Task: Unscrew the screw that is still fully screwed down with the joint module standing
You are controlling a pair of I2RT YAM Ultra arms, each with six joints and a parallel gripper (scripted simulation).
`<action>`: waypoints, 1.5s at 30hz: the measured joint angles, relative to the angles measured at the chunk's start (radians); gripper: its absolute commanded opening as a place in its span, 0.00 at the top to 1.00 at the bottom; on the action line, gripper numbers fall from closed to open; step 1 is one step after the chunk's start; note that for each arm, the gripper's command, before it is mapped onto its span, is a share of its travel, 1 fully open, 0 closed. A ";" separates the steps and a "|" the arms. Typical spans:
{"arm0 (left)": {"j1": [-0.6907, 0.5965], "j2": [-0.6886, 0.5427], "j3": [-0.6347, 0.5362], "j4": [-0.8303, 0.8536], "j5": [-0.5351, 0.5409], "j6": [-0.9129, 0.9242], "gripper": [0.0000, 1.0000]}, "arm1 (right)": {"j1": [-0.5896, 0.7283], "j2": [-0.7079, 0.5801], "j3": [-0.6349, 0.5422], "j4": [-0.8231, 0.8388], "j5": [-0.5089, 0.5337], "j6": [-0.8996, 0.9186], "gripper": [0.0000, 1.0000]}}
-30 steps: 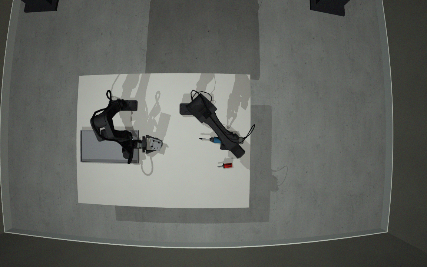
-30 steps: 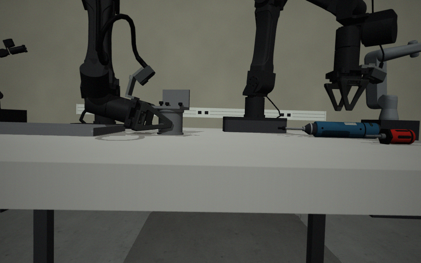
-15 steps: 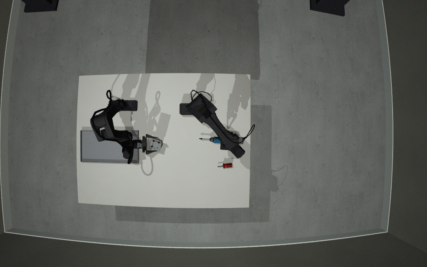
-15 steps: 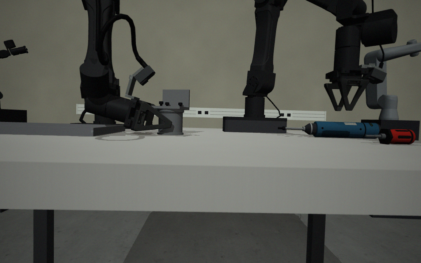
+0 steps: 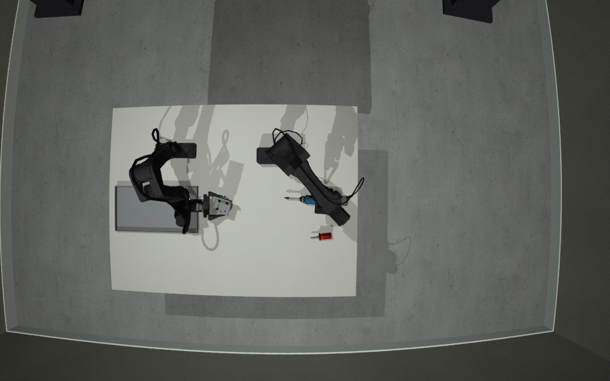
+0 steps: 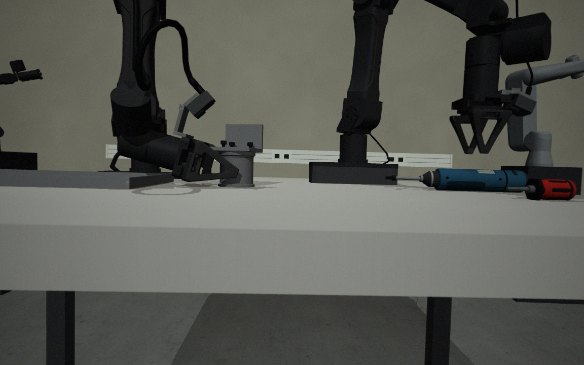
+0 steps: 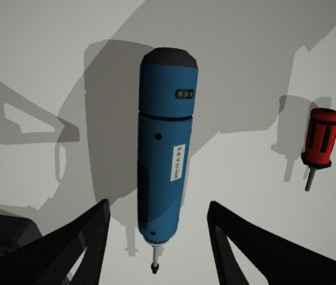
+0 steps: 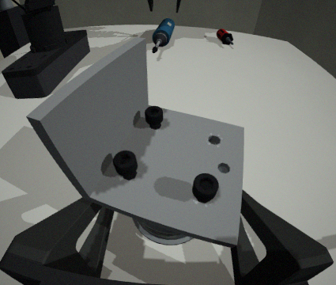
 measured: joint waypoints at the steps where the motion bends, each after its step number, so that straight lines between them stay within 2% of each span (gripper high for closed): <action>1: 0.000 0.000 0.000 0.000 0.000 0.000 0.35 | 0.000 0.000 0.000 0.000 0.000 0.000 0.14; 16: 0.000 0.000 0.000 0.000 0.000 0.000 0.35 | -0.006 -0.001 0.000 -0.019 -0.002 -0.013 0.14; 45: 0.000 0.000 0.000 0.000 0.000 0.000 0.35 | -0.142 -0.093 0.032 -0.394 -0.069 -0.290 0.14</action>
